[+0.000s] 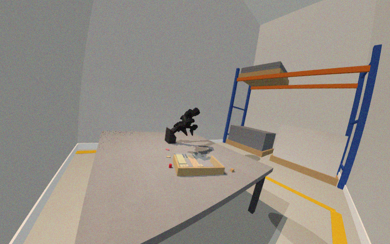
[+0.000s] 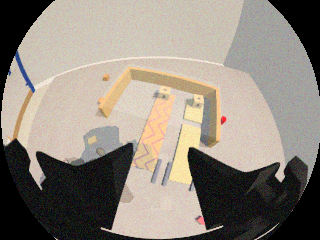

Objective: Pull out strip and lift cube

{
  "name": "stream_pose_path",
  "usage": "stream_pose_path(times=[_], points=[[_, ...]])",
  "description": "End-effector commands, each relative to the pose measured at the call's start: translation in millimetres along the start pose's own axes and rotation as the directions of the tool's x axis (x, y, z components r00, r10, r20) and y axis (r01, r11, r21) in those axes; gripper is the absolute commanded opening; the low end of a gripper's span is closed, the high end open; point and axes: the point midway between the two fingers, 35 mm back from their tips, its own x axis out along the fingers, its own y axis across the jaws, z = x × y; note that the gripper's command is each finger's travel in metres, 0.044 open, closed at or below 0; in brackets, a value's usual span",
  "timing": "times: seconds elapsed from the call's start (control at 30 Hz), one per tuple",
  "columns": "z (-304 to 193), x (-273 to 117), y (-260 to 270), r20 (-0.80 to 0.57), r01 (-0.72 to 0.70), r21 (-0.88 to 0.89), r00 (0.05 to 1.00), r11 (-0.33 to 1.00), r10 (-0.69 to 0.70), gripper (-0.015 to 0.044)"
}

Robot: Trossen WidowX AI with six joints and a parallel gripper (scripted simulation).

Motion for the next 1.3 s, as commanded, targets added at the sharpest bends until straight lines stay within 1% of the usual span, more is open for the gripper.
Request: stream_pose_path(times=[0.0, 0.17, 0.37, 0.47, 1.0, 1.27], points=[[-2.3, 32.7, -3.2, -0.188, 0.035, 0.063, 0.982, 0.997, -0.023, 0.0138], [-11.8, 67.1, 8.8, -0.403, 0.084, 0.079, 0.914, 0.993, -0.045, 0.0006], [-30.4, 94.3, 25.1, -0.635, 0.151, 0.115, 0.771, 0.982, -0.044, 0.0000], [-38.2, 100.9, 32.3, -0.712, 0.181, 0.131, 0.701, 0.975, -0.035, 0.0000], [-37.8, 102.6, 31.2, -0.717, 0.183, 0.132, 0.696, 0.974, -0.034, 0.0000], [-45.1, 111.5, 29.8, -0.717, 0.183, 0.131, 0.696, 0.974, -0.035, 0.0000]])
